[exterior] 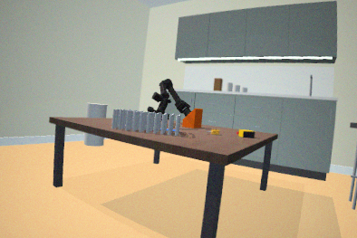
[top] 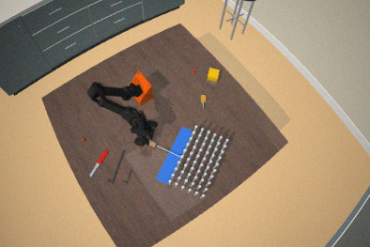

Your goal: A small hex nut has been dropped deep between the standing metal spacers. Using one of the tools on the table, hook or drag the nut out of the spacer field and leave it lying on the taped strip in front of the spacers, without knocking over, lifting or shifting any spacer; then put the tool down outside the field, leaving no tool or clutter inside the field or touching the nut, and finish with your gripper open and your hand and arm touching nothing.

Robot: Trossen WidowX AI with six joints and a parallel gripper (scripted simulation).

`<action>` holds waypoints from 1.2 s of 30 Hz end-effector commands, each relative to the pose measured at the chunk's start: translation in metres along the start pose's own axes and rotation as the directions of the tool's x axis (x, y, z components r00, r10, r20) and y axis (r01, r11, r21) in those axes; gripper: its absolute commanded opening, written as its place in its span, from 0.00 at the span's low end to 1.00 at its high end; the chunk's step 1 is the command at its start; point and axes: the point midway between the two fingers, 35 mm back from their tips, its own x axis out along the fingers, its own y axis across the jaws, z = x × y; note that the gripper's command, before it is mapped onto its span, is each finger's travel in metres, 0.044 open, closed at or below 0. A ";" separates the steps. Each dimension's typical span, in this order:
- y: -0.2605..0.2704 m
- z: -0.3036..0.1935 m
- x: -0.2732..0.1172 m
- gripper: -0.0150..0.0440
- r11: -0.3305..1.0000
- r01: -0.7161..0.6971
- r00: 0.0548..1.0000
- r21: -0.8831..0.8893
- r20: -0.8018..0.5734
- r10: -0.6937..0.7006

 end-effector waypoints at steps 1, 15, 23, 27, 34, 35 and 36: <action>-0.002 0.002 -0.001 0.25 1.000 0.006 1.000 -0.007 -0.005 -0.006; -0.002 0.008 -0.003 0.25 1.000 0.006 1.000 -0.007 -0.005 -0.006; -0.002 0.009 -0.005 0.25 1.000 0.006 1.000 -0.007 -0.005 -0.006; -0.001 0.008 -0.007 0.25 1.000 0.006 1.000 -0.007 -0.005 -0.006; 0.003 0.006 -0.011 0.25 1.000 0.005 1.000 -0.003 -0.004 -0.005; 0.003 0.005 -0.011 0.25 1.000 0.005 1.000 -0.003 -0.004 -0.005; 0.004 0.005 -0.012 0.25 1.000 0.005 1.000 -0.002 -0.004 -0.005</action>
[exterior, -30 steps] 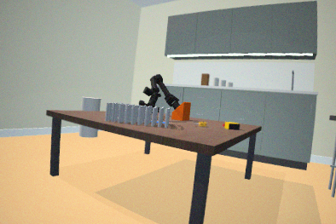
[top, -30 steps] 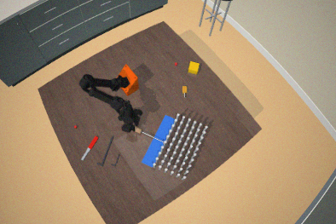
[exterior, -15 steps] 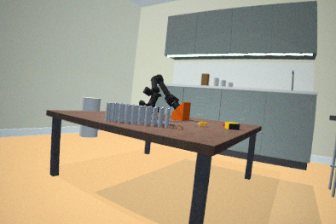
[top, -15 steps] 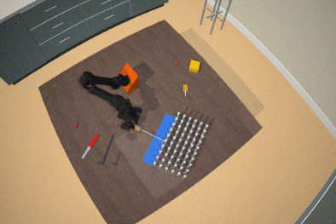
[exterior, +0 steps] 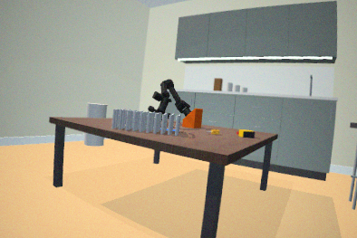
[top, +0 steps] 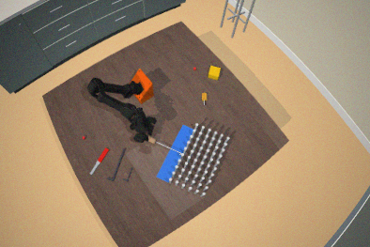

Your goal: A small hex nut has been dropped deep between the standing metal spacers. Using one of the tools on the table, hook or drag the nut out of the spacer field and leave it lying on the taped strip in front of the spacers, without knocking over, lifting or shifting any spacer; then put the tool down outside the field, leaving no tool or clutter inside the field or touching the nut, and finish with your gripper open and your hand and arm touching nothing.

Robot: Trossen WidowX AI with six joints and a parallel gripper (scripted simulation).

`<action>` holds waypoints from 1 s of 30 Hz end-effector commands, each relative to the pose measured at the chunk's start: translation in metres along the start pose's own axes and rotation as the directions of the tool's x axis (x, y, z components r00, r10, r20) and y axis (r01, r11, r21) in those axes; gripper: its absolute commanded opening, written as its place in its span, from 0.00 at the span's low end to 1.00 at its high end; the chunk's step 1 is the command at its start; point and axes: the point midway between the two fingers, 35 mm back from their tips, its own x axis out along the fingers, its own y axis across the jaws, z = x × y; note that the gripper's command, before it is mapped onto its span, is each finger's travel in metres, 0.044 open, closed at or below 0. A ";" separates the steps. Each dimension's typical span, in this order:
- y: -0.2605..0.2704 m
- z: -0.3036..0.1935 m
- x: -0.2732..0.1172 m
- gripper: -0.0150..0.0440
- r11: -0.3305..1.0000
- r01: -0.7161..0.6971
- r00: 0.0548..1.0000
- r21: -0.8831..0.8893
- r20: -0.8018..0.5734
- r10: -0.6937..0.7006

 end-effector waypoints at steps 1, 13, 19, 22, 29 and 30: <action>0.006 -0.003 -0.003 0.25 1.000 -0.010 1.000 0.013 -0.003 0.010; 0.010 -0.005 -0.009 0.25 1.000 -0.011 1.000 0.016 -0.002 0.011; 0.010 0.006 -0.018 0.25 1.000 -0.011 1.000 0.015 -0.002 0.011; 0.009 0.014 -0.022 0.25 1.000 -0.009 1.000 0.012 -0.003 0.009; 0.005 0.027 -0.032 0.25 1.000 -0.006 1.000 0.005 -0.005 0.006; 0.005 0.026 -0.032 0.25 1.000 -0.004 1.000 0.006 -0.005 0.004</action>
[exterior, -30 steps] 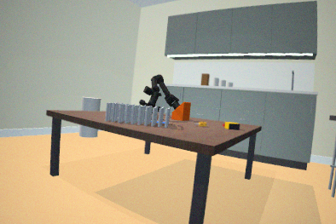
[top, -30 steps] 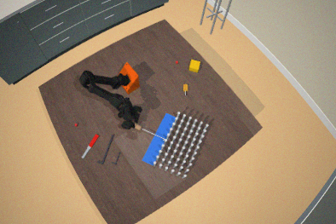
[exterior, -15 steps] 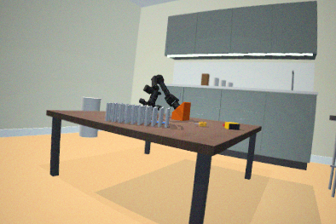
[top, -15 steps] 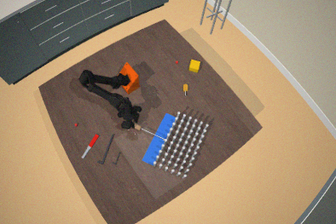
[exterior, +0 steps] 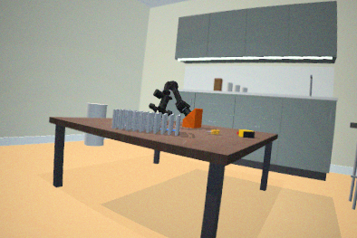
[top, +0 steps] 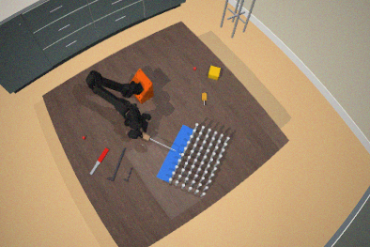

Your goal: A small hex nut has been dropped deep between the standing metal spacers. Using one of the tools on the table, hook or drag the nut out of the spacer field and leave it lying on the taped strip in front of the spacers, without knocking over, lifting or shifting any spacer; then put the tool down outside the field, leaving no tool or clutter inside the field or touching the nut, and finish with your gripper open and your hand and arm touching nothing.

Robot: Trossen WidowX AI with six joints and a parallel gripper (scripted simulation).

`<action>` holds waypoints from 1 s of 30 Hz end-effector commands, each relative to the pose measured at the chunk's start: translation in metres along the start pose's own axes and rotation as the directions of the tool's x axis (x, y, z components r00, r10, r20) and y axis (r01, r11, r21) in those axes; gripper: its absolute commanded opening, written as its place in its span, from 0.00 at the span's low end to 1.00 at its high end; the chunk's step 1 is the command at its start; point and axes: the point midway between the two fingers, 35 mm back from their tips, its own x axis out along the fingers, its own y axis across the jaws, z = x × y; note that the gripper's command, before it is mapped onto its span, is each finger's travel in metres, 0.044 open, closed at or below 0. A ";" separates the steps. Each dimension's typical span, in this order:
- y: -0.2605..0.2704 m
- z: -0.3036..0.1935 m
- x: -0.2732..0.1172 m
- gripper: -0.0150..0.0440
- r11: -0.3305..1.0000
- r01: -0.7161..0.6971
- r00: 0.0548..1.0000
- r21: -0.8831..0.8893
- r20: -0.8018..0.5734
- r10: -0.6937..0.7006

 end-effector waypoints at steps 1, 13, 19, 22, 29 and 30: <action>-0.002 -0.001 -0.004 0.25 1.000 0.009 1.000 -0.005 -0.008 -0.009; 0.015 -0.027 -0.040 0.25 0.999 0.037 0.999 0.008 -0.004 -0.037; 0.024 -0.036 -0.063 0.25 0.999 0.037 0.999 0.009 -0.002 -0.037; 0.028 -0.040 -0.075 0.25 0.999 0.033 0.999 0.009 -0.001 -0.033; 0.039 -0.047 -0.105 0.25 1.000 0.016 1.000 0.005 -0.003 -0.016; 0.040 -0.048 -0.109 0.25 1.000 0.013 1.000 0.004 -0.004 -0.013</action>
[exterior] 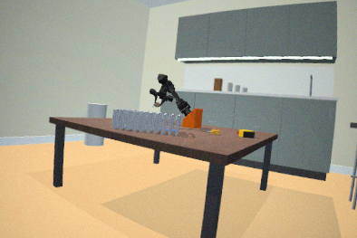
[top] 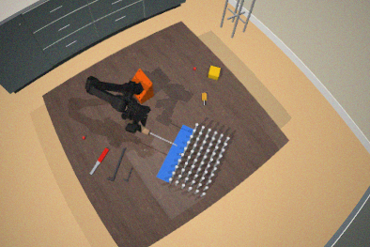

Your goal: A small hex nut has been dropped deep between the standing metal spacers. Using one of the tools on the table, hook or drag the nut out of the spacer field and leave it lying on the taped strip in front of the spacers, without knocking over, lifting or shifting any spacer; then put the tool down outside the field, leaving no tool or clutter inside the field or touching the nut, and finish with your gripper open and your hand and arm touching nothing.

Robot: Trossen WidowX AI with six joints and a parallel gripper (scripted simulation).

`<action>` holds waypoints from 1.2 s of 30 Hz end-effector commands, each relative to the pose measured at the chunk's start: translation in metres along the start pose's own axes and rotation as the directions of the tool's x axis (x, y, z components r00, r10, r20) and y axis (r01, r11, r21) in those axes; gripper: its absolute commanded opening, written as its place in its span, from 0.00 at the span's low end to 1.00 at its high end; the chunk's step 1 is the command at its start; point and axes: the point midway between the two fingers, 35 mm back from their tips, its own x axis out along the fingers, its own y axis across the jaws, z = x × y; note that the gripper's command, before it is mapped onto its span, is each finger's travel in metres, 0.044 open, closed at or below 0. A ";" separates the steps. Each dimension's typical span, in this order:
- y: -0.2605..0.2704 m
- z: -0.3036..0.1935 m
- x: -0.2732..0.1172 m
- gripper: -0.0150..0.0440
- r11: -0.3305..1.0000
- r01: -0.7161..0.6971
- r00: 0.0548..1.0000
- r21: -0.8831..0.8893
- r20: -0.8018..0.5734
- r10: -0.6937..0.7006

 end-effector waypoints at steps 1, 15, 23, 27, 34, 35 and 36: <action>0.000 -0.001 0.000 0.25 1.000 0.002 1.000 -0.005 -0.001 -0.002; -0.026 -0.063 -0.012 0.25 0.922 0.118 0.987 -0.369 -0.060 -0.150; -0.049 -0.098 -0.020 0.25 0.808 0.157 0.968 -0.568 -0.072 -0.239; -0.063 -0.114 -0.025 0.25 0.735 0.167 0.957 -0.657 -0.072 -0.282; -0.092 -0.138 -0.034 0.25 0.582 0.171 0.936 -0.795 -0.054 -0.348; -0.097 -0.141 -0.035 0.25 0.558 0.170 0.933 -0.812 -0.050 -0.357; -0.102 -0.144 -0.036 0.25 0.533 0.169 0.930 -0.829 -0.045 -0.365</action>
